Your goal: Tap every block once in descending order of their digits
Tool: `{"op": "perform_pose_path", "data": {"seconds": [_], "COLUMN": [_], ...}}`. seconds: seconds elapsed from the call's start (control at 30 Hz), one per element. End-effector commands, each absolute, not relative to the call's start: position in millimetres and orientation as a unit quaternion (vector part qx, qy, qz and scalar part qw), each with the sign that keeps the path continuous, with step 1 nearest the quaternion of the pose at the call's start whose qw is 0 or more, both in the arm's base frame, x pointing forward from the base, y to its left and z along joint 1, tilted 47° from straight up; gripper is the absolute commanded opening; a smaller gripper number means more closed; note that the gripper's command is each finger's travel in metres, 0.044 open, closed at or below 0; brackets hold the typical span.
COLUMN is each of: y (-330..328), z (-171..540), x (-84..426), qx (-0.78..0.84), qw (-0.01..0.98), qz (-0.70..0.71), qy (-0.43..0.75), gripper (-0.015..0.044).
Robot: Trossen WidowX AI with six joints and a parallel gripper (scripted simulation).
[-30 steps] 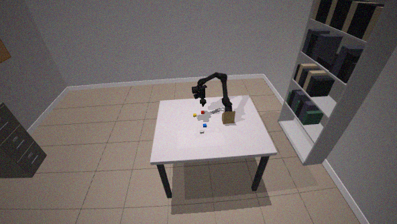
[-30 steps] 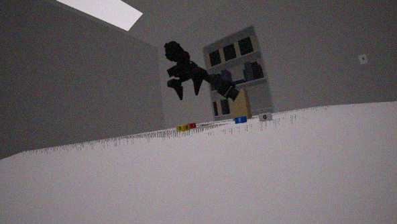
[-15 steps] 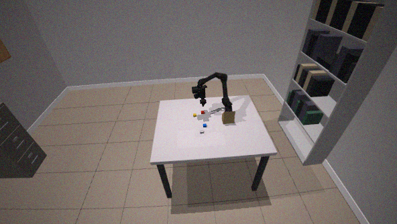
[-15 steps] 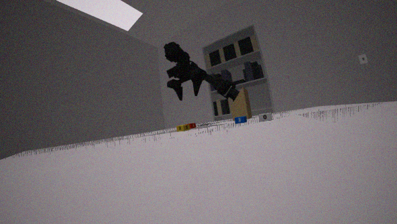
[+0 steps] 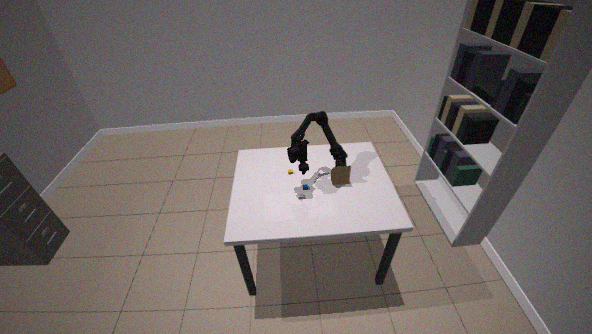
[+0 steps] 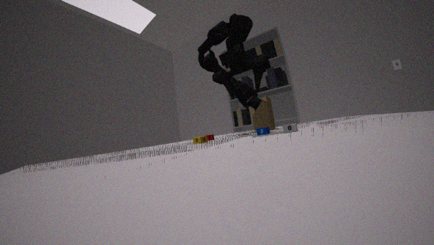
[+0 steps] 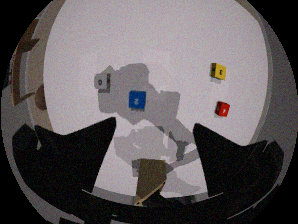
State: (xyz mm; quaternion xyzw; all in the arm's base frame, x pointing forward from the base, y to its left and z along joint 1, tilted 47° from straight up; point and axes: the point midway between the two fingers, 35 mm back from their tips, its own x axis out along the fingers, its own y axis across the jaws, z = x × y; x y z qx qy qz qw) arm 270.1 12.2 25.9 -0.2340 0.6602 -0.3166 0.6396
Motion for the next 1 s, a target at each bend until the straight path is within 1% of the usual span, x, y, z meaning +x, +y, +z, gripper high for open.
{"op": "perform_pose_path", "data": {"seconds": [0.0, 0.7, 0.97], "y": [30, 31, 90], "z": [4, 3, -60], "x": [268, 269, 310], "qx": [-0.230, -0.230, -0.228], "qw": [0.639, 0.640, 0.642], "qz": [-0.326, -0.326, -0.324], "qy": [0.657, 0.657, 0.657], "gripper": [0.0400, 0.0400, 0.0400]}}
